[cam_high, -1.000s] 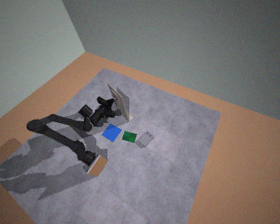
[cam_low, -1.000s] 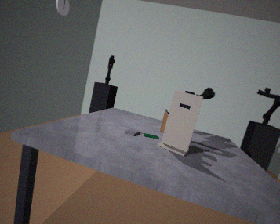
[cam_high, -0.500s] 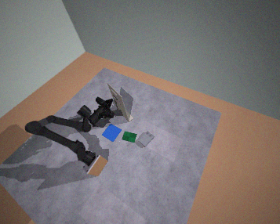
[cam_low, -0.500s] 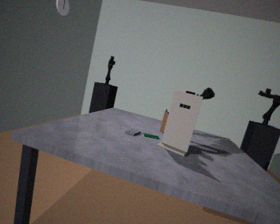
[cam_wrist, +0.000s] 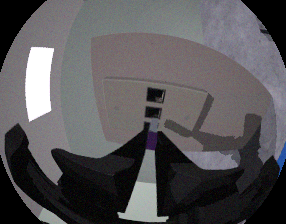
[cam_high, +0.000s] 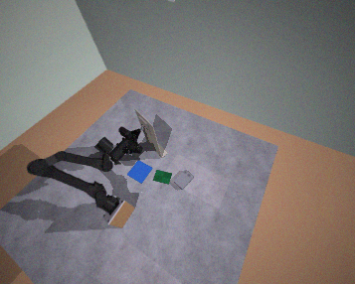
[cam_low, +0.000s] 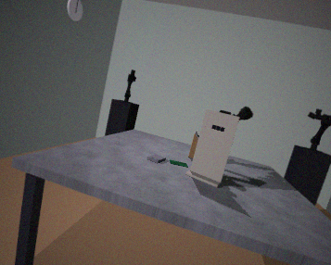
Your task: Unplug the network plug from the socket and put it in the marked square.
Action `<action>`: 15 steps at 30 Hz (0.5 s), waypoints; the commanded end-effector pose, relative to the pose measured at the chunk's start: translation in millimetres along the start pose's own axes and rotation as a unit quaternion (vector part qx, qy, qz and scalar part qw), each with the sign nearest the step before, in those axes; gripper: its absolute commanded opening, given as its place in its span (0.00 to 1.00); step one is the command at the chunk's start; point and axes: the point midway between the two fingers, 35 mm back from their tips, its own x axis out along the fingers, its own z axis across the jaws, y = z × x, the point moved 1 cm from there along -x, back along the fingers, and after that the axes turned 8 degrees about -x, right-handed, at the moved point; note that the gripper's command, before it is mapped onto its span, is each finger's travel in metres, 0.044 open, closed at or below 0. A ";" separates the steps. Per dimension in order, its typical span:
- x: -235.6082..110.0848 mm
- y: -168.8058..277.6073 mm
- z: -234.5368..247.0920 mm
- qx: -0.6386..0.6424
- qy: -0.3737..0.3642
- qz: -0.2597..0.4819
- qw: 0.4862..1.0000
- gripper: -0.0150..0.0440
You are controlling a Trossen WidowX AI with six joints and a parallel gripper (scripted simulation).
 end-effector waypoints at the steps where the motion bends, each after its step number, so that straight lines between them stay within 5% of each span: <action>1: -2.3 -0.7 -1.5 0.001 0.002 -0.003 1.000 0.25; 15: -6.6 2.0 -1.1 0.001 0.002 -0.003 1.000 0.25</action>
